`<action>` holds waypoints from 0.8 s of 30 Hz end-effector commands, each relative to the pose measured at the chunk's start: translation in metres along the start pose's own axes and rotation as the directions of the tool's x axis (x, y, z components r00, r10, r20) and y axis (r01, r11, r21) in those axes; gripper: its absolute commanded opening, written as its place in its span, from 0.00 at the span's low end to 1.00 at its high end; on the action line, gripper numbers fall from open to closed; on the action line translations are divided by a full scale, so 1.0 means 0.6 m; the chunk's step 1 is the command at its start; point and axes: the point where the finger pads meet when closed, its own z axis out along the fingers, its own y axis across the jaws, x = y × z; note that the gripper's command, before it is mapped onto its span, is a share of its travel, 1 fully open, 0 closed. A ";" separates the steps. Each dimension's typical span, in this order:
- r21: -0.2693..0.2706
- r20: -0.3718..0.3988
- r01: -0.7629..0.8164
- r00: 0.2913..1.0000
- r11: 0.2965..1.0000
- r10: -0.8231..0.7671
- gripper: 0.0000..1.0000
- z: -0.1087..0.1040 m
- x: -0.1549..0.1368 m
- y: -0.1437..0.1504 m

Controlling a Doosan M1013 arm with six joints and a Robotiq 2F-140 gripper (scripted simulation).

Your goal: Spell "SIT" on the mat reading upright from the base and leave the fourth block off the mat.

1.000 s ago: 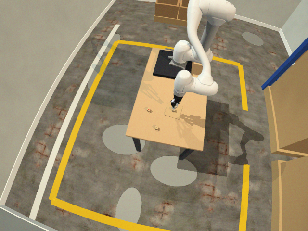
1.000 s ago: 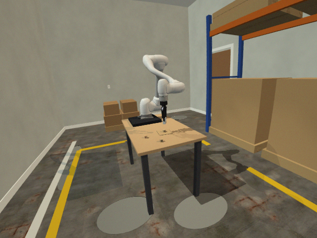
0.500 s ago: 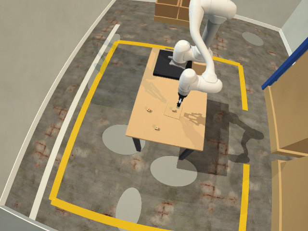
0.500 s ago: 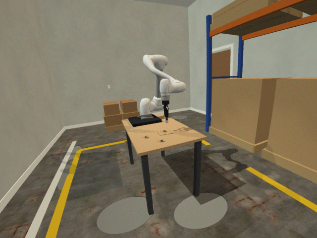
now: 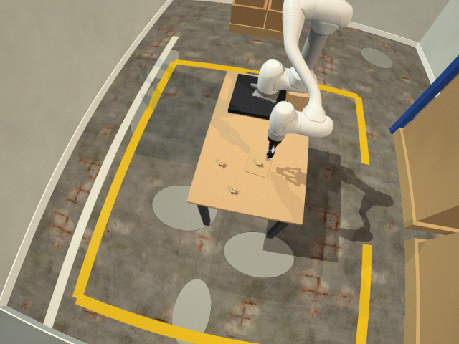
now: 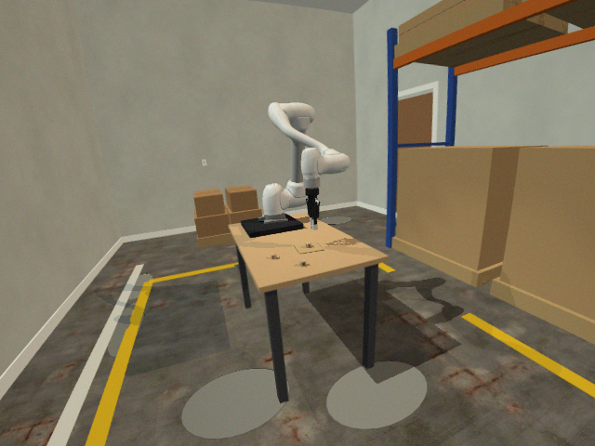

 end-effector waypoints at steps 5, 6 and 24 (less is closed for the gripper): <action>0.000 0.000 0.000 1.000 1.000 0.000 0.13 0.000 0.000 0.000; 0.000 0.000 0.000 1.000 1.000 0.000 0.13 0.001 0.000 0.000; 0.000 0.001 0.001 1.000 1.000 -0.001 0.13 0.093 0.000 0.000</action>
